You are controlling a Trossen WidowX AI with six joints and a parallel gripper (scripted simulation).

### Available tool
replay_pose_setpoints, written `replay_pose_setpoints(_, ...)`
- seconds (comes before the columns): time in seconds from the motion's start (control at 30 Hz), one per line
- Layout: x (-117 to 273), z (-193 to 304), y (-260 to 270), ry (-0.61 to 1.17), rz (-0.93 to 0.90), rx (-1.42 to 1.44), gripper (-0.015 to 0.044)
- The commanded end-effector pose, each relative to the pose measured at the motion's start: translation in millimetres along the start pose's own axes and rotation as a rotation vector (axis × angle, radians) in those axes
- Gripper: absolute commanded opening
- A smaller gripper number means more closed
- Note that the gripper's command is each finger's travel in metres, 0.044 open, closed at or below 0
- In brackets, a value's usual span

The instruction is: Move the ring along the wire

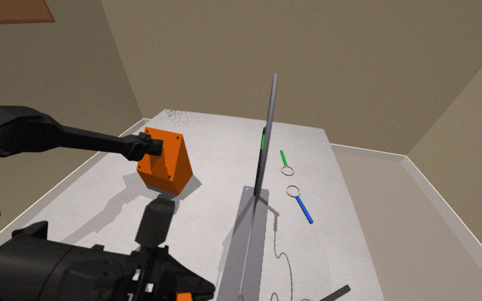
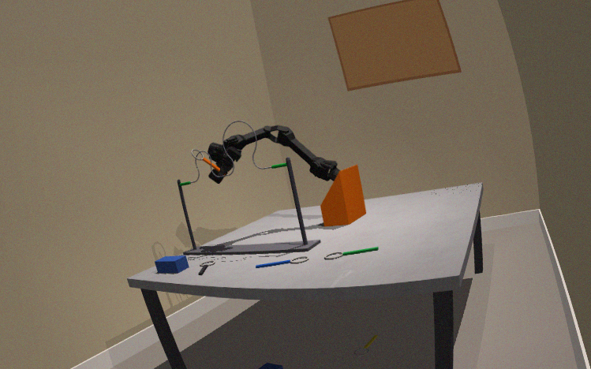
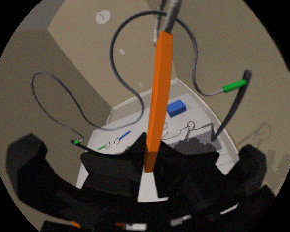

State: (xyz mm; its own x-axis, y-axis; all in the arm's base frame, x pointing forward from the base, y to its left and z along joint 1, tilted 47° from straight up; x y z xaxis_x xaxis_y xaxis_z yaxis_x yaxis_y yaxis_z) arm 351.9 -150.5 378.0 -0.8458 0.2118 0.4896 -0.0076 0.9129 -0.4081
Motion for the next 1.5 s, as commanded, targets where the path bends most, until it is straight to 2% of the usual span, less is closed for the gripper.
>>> replay_pose_setpoints(0.0, 0.9, 0.7, -4.5, 0.002, 0.043, 0.07, -0.015)
replay_pose_setpoints(1.47, 12.8, -16.9, -57.7, 0.018, 0.554, 0.925, -0.015)
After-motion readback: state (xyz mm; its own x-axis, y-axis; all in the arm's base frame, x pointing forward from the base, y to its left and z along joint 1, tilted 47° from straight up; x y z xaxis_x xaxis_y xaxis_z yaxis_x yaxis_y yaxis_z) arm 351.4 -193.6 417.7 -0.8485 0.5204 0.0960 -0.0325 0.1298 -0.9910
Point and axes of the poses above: the point midway between the two fingers, 35 mm back from their tips, its own x axis back along the fingers, its own y axis across the jaws, z = x × y, the point moved 2 cm from there along x, back along the fingers, and after that the axes turned 9 degrees about x, right-handed, at the moved point
